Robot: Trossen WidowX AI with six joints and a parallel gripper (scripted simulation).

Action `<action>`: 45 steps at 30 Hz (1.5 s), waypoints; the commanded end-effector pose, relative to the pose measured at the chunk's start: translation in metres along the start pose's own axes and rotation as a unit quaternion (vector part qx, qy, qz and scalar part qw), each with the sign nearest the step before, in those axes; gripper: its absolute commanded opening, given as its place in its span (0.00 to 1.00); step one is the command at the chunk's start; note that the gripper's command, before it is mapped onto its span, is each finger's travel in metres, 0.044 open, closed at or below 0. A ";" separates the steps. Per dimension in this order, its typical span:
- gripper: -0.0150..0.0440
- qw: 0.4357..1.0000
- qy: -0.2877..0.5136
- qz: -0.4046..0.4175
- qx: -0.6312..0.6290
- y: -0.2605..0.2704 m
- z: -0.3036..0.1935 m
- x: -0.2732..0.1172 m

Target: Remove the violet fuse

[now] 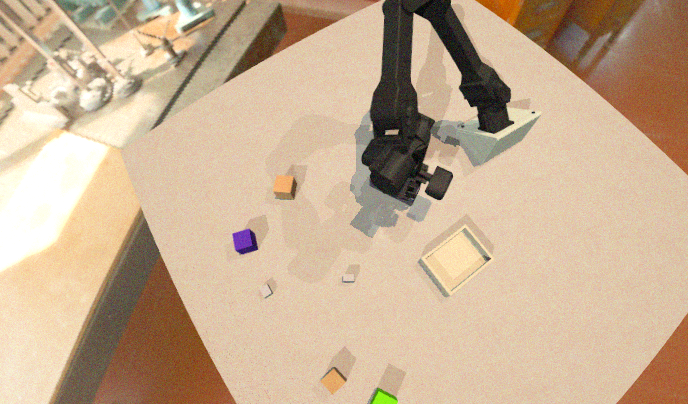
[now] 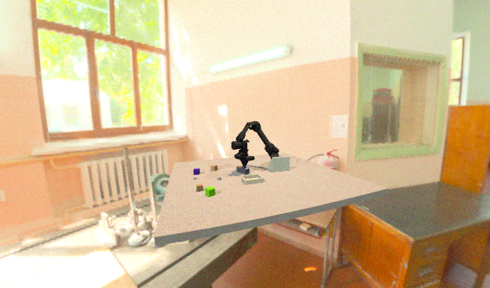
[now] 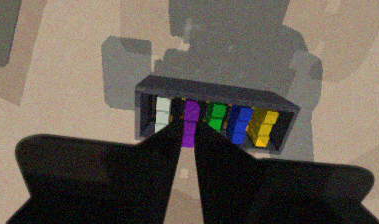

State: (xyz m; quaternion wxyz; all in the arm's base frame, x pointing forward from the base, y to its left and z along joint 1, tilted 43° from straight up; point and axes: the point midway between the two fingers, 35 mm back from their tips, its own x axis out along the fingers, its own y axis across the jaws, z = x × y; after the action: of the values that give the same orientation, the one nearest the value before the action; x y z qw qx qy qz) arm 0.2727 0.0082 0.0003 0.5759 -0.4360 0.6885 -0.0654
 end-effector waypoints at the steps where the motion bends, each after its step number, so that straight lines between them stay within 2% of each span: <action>1: 0.25 1.000 -0.002 0.002 0.003 0.000 0.000 -0.003; 45: 0.25 1.000 -0.002 0.001 0.001 0.000 0.000 -0.025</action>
State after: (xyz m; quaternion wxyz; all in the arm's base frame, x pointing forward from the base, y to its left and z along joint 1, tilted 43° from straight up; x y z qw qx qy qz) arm 0.2714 0.0234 0.0163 0.5747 -0.4372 0.6888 -0.0647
